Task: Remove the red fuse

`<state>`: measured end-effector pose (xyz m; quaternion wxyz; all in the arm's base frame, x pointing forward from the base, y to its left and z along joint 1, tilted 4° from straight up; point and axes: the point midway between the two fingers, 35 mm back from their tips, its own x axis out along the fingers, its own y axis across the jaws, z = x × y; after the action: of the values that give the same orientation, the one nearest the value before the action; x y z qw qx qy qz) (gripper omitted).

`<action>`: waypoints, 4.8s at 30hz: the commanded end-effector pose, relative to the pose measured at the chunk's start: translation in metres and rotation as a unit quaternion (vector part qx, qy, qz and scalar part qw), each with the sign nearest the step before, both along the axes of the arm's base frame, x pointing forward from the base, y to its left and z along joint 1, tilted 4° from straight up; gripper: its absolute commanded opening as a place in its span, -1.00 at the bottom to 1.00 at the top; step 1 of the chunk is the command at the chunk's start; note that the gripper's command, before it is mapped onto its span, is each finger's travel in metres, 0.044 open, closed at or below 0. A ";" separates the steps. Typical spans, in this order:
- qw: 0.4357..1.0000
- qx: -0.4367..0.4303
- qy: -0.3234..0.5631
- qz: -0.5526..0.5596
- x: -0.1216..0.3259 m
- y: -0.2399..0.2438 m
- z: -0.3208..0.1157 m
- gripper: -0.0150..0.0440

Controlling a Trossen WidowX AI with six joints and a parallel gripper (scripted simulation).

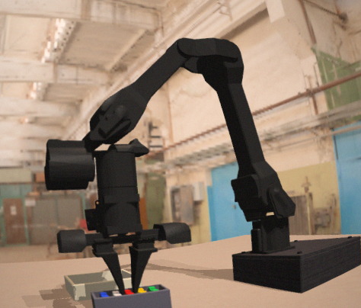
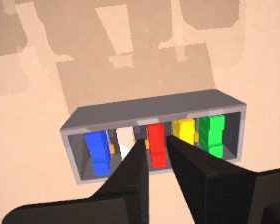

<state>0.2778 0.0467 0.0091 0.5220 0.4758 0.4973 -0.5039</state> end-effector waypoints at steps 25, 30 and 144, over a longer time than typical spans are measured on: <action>1.000 0.001 0.003 0.002 -0.001 0.000 -0.002 -0.26; 1.000 0.001 0.003 0.002 -0.001 0.000 -0.002 -0.26; 1.000 0.001 0.003 0.002 0.000 0.003 0.060 -0.49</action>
<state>0.2790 0.0495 0.0655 0.5226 0.4718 0.5007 -0.5037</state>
